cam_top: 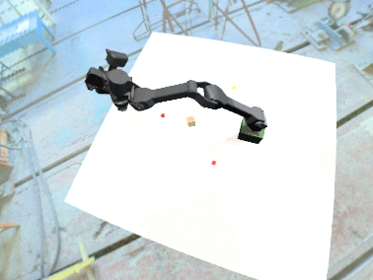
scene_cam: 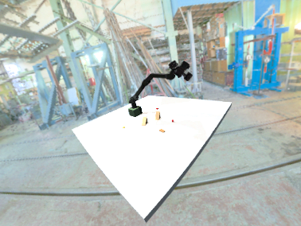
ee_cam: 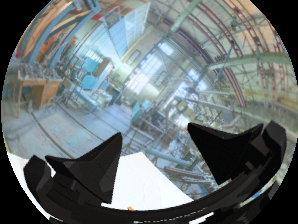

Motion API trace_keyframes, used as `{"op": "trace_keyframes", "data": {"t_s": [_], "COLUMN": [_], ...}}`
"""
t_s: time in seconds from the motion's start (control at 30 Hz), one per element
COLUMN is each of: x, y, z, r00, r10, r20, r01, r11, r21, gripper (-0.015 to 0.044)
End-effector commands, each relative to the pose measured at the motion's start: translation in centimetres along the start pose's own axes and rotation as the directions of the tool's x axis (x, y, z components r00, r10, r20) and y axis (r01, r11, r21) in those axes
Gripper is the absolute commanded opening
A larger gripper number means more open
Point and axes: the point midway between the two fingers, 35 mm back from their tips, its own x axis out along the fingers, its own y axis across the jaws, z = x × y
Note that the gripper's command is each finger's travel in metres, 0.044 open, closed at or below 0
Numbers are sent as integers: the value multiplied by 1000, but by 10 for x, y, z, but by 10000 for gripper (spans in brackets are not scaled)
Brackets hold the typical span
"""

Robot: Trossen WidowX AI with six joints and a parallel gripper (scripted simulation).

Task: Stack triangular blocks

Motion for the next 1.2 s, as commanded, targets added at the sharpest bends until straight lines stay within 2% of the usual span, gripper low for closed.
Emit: {"op": "trace_keyframes", "data": {"t_s": [0.0, 0.13, 0.27, 0.43, 0.63, 0.9, 1.17], "x": [0, -10, -26, -54, -95, -164, -238], "y": [1, 24, 51, 78, 98, 94, 47], "z": [0, -9, -28, -65, -124, -222, -324], "r00": [1000, 993, 965, 901, 781, 559, 301], "r10": [5, 118, 261, 429, 592, 686, 594], "r20": [1, 18, 6, -60, -201, -466, -746], "r01": [-5, -111, -233, -359, -458, -483, -382], "r11": [1000, 971, 870, 662, 324, -188, -641], "r21": [-10, -211, -435, -658, -828, -855, -665], "gripper": [426, 440, 440, 440, 440, 440, 440]}}
